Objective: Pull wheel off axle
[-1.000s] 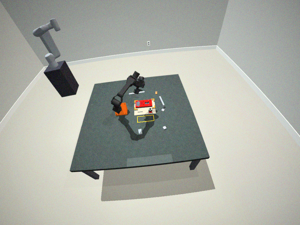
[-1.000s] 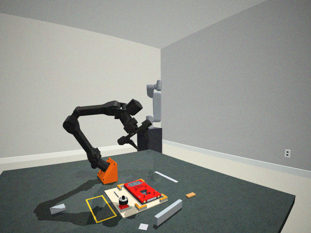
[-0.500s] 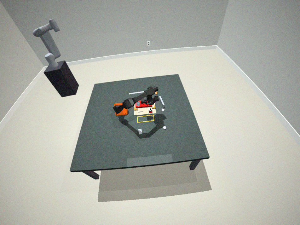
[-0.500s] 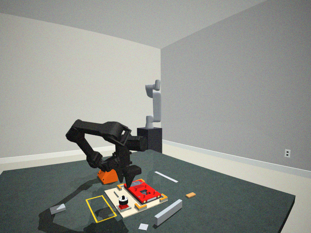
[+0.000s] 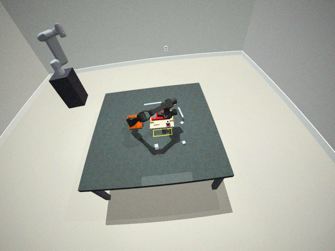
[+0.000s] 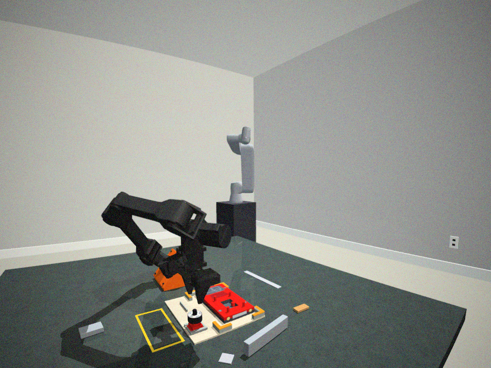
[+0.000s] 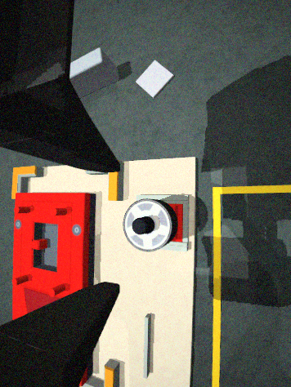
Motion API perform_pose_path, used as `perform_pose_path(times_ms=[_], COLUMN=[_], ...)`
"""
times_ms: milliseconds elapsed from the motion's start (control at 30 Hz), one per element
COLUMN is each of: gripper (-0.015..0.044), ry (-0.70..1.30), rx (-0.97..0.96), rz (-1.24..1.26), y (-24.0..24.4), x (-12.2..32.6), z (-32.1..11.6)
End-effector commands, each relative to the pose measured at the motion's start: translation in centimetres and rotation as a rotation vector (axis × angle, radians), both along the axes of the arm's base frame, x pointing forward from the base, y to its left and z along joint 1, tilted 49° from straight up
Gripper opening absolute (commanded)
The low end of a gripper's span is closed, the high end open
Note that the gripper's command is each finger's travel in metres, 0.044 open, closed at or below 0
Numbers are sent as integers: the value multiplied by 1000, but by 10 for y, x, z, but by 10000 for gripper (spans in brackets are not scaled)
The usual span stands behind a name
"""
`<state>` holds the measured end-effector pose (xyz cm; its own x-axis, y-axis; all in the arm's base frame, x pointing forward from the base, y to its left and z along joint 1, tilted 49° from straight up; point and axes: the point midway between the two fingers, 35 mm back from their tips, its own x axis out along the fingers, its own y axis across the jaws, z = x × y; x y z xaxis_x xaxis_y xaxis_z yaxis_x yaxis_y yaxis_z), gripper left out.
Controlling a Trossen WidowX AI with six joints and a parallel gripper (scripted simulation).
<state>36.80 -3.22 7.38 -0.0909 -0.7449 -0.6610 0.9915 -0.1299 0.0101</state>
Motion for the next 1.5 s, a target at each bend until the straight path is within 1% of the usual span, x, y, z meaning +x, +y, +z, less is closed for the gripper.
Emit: perform_pose_path(times_ms=[0, 200, 333, 467, 733, 900, 933, 1467], gripper=[300, 300, 300, 195, 142, 10, 0, 0], ry=[2, 2, 2, 8, 8, 8, 8, 7], rx=[-3, -6, -7, -4, -4, -4, -4, -4], rz=[-4, -5, -5, -14, -14, -14, -13, -12], y=[-18, -42, -45, -42, -42, -42, -41, -37], x=[-2, -7, -8, -9, -9, -9, -9, -8], z=[-12, -35, -37, -36, -36, -35, -35, -32])
